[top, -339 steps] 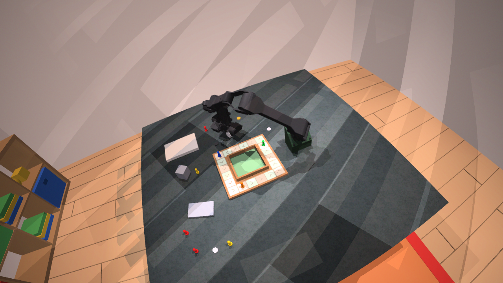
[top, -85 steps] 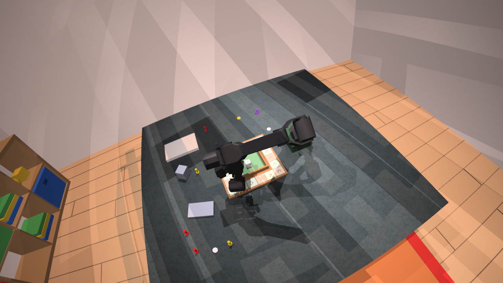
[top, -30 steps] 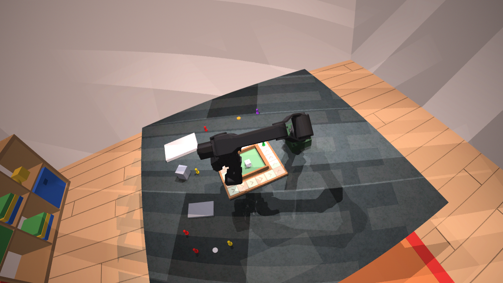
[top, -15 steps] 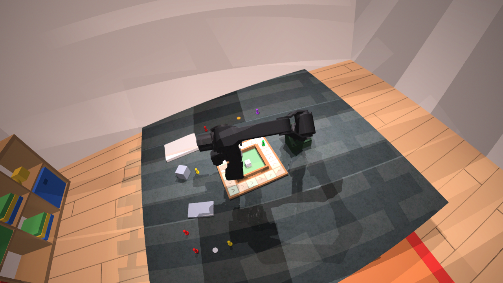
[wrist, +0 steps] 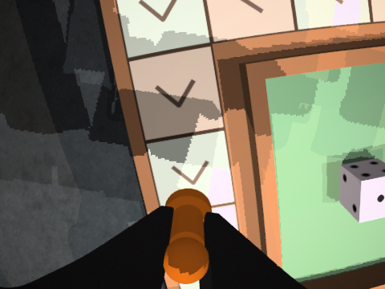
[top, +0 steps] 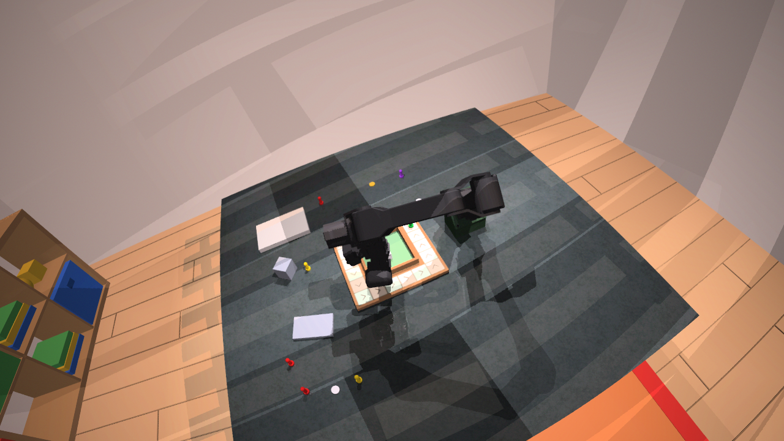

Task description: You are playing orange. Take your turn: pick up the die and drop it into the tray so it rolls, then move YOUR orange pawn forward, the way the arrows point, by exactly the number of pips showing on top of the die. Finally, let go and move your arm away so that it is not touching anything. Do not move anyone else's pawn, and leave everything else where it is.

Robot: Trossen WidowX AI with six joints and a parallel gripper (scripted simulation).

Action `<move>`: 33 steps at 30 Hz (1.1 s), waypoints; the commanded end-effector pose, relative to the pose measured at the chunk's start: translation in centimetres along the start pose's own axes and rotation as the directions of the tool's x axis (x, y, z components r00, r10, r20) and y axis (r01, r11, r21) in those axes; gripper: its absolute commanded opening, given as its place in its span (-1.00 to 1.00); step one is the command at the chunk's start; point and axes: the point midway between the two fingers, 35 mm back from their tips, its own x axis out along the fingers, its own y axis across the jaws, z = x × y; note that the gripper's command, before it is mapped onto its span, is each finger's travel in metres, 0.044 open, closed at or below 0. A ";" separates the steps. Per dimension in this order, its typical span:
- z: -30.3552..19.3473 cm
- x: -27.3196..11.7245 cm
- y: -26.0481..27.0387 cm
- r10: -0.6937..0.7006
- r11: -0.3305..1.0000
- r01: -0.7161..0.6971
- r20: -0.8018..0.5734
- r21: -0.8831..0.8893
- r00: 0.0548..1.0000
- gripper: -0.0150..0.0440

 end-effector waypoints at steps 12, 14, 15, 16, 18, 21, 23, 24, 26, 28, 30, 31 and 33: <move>-1.3 4.0 -0.3 0.008 1.000 -0.008 0.001 0.001 1.000 -0.49; -1.3 5.0 -0.3 0.009 1.000 -0.009 0.001 0.001 1.000 -0.49; -1.3 5.2 -0.3 0.009 1.000 -0.009 0.001 0.001 1.000 -0.49; -1.4 5.3 -0.3 0.009 1.000 -0.009 0.001 0.001 1.000 -0.49; -1.4 5.3 -0.3 0.009 1.000 -0.009 0.001 0.001 1.000 -0.49; -1.3 5.5 -0.3 0.009 1.000 -0.009 0.001 0.001 1.000 -0.49; -1.3 5.7 -0.3 0.009 1.000 -0.009 0.000 0.001 1.000 -0.49; -1.3 5.8 -0.2 0.009 1.000 -0.009 0.000 0.001 1.000 -0.49; -1.3 6.2 -0.2 0.009 1.000 -0.009 0.000 0.001 1.000 -0.49; -1.3 6.5 -0.2 0.010 1.000 -0.010 0.000 0.001 1.000 -0.49; -1.4 6.8 -0.2 0.010 1.000 -0.010 0.000 0.001 1.000 -0.49; -1.4 6.9 -0.2 0.010 1.000 -0.010 0.000 0.001 1.000 -0.49; -1.2 6.5 -0.2 0.007 1.000 -0.007 0.006 -0.007 1.000 -0.40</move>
